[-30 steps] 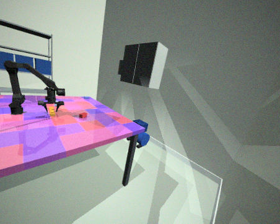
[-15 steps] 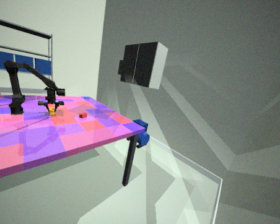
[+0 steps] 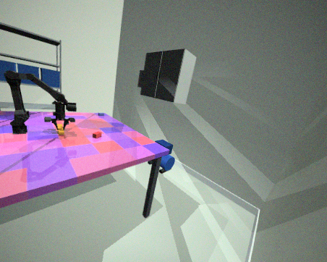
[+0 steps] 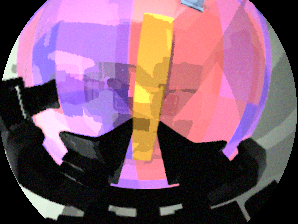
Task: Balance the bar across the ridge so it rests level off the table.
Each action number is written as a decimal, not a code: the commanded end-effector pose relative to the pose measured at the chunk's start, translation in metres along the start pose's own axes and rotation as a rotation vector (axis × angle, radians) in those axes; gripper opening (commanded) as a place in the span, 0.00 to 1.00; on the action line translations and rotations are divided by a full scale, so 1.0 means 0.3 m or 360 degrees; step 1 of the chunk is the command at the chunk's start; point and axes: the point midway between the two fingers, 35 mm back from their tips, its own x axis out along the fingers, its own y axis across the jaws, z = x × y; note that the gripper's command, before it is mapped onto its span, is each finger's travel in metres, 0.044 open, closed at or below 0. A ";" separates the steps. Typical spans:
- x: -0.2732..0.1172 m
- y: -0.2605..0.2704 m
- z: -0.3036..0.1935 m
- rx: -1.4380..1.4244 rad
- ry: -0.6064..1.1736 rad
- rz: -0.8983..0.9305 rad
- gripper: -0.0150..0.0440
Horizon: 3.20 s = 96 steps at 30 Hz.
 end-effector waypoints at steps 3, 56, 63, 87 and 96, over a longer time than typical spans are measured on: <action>-0.050 -0.012 -0.002 -0.0001 0.0003 -0.0014 0.25; -0.323 -0.116 0.200 -0.0024 -0.0002 -0.0019 0.25; -0.326 -0.143 0.275 -0.0030 -0.0005 -0.0021 0.25; -0.326 -0.181 0.567 -0.0051 -0.0018 -0.0022 0.25; -0.322 -0.175 0.663 -0.0057 -0.0022 -0.0022 0.25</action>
